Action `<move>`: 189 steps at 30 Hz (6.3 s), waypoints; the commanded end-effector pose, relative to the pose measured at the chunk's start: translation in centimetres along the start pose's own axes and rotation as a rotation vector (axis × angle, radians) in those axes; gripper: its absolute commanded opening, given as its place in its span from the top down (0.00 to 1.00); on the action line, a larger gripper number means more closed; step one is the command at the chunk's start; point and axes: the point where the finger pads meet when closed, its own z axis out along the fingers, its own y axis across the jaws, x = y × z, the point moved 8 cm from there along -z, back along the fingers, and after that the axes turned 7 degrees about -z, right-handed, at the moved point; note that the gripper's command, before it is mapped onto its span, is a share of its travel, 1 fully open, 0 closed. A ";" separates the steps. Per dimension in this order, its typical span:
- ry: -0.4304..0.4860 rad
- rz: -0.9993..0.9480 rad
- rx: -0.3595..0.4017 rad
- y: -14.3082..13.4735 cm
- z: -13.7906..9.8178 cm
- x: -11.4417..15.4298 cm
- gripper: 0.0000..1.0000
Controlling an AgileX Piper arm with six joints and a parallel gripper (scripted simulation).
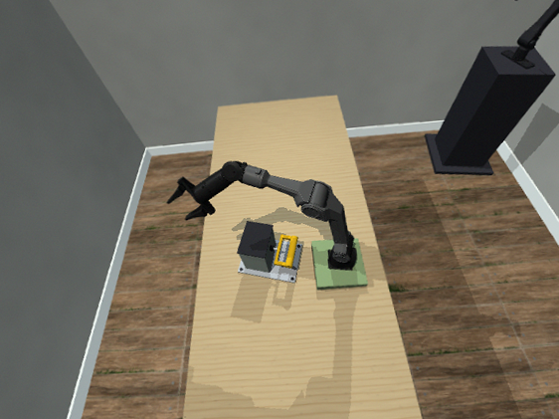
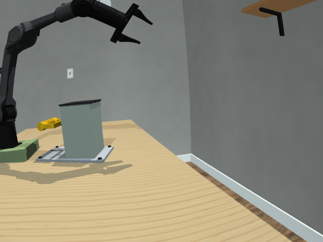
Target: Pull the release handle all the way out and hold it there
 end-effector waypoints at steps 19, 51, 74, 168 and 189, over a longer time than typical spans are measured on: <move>-0.001 -0.001 0.003 0.0 -0.2 0.2 0.00; -0.423 0.038 0.892 -28.1 -16.7 5.7 0.00; -0.427 0.051 0.959 -29.3 -15.6 5.1 0.00; -0.432 0.073 1.064 -31.2 -13.8 4.0 0.29; -0.432 0.073 1.064 -31.2 -13.8 4.0 0.29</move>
